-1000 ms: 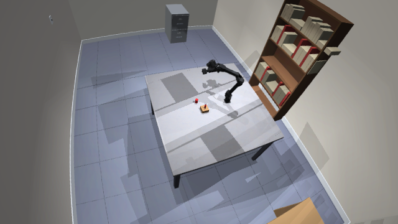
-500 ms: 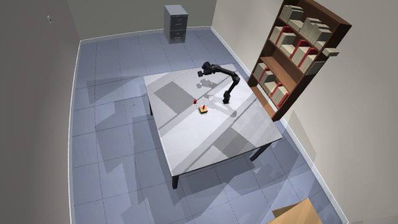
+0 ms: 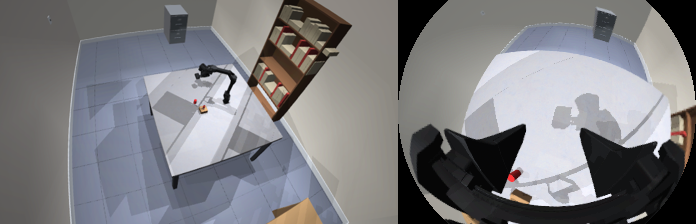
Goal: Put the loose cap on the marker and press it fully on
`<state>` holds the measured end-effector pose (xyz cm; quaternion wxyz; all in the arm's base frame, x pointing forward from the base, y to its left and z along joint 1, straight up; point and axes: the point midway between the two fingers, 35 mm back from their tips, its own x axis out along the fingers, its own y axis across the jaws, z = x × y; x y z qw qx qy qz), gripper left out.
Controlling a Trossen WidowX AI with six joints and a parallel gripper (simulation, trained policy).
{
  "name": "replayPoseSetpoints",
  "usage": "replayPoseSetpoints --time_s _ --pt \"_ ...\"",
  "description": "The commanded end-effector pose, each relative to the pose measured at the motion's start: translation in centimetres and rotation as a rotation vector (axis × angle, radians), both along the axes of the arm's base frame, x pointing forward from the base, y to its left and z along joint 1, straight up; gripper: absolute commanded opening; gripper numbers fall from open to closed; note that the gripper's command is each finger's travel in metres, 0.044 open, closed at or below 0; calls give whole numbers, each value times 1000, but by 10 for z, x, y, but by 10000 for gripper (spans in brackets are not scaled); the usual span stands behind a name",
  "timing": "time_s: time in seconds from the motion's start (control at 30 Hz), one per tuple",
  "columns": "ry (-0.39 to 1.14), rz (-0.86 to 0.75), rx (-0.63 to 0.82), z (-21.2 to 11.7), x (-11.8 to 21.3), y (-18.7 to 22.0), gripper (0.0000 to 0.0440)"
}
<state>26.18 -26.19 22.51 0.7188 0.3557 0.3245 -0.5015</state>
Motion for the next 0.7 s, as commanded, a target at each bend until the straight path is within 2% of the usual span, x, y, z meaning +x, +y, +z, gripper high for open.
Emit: replayPoseSetpoints --time_s 0.0,0.67 --pt "14 -9 31 -6 8 3 324" --pt "72 -49 168 -38 42 24 324"
